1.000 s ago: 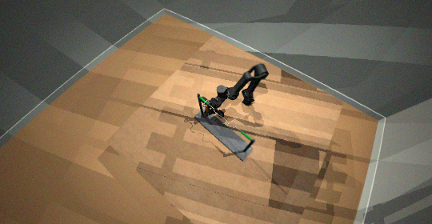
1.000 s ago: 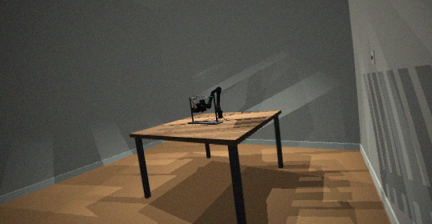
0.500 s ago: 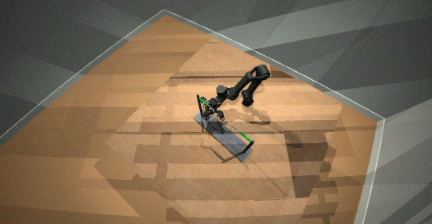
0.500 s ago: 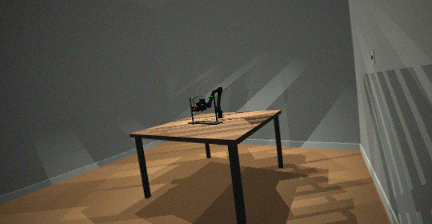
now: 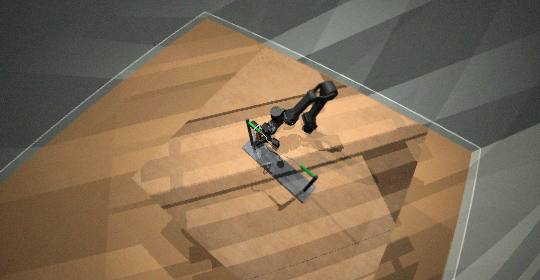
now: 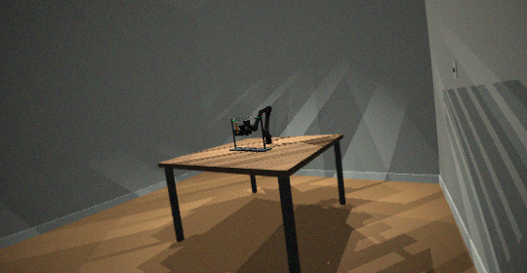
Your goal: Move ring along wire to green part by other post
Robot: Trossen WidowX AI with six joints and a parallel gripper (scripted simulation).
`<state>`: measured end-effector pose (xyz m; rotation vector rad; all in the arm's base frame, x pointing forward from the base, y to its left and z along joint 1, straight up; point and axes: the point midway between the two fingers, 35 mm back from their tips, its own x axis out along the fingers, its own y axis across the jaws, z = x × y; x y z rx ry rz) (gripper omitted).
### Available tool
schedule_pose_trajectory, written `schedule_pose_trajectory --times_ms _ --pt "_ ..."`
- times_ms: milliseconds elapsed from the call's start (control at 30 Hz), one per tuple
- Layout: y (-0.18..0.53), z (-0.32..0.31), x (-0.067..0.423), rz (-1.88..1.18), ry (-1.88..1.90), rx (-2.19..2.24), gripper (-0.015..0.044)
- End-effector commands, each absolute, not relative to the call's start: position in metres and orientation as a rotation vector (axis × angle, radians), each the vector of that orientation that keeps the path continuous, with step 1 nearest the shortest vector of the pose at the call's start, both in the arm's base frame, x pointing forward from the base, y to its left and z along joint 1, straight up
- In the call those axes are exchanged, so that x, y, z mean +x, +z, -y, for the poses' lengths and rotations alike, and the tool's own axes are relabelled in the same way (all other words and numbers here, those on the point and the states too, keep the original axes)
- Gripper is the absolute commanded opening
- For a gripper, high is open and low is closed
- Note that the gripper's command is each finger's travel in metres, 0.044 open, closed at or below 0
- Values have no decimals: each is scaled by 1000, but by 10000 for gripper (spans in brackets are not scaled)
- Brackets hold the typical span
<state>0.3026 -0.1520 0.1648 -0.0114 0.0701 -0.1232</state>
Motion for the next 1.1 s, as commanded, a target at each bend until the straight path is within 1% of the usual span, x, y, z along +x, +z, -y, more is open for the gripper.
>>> schedule_pose_trajectory --times_ms 0,1067 --pt "165 150 303 -69 -125 -9 -150" --pt "165 114 308 -66 -143 35 -150"
